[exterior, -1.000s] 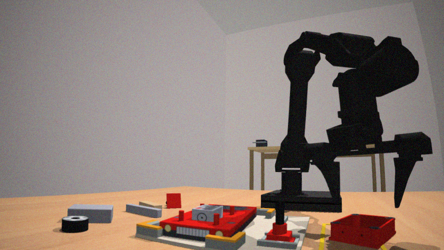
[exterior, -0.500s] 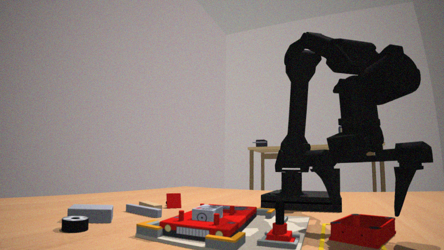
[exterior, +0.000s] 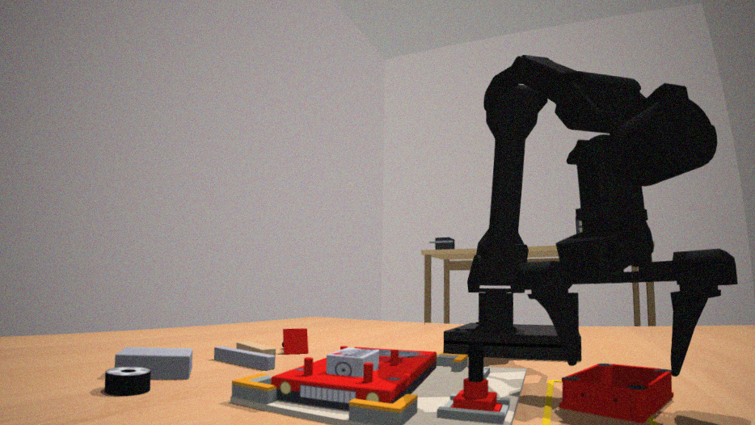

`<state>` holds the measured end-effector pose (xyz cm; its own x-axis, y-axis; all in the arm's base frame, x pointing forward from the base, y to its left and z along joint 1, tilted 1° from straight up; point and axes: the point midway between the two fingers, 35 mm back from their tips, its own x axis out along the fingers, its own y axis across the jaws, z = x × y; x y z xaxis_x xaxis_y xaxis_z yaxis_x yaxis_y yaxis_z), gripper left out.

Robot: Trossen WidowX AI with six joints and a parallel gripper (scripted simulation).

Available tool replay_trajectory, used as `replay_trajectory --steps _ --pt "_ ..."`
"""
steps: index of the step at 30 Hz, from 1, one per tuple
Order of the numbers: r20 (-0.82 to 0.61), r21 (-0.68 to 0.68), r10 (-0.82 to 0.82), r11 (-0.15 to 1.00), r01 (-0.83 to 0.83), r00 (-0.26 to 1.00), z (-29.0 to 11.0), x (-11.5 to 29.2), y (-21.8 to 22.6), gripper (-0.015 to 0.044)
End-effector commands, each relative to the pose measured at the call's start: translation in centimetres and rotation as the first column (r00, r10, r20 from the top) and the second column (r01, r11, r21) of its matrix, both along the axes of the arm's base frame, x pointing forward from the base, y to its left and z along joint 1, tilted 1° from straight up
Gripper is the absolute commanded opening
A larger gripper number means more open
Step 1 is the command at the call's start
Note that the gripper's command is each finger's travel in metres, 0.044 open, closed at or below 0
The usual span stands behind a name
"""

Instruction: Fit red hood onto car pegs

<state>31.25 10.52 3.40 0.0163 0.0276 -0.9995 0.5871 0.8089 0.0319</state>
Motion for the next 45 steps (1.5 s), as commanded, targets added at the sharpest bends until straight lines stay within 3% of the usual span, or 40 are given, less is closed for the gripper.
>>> replay_trajectory --steps 1,24,27,37,45 --pt "-0.002 -0.005 -0.003 1.0 0.003 1.0 -0.3 -0.1 -0.1 0.044" --pt "-0.002 -0.005 -0.003 1.0 0.003 1.0 -1.4 -0.1 -0.1 0.044" --pt "0.0 0.0 0.0 1.0 0.0 1.0 -1.2 0.0 0.0 0.0361" --pt "0.0 0.0 0.0 1.0 0.0 1.0 -1.2 0.0 0.0 0.0295" --pt "-0.001 0.0 0.0 1.0 0.0 1.0 -0.1 0.0 0.0 0.0085"
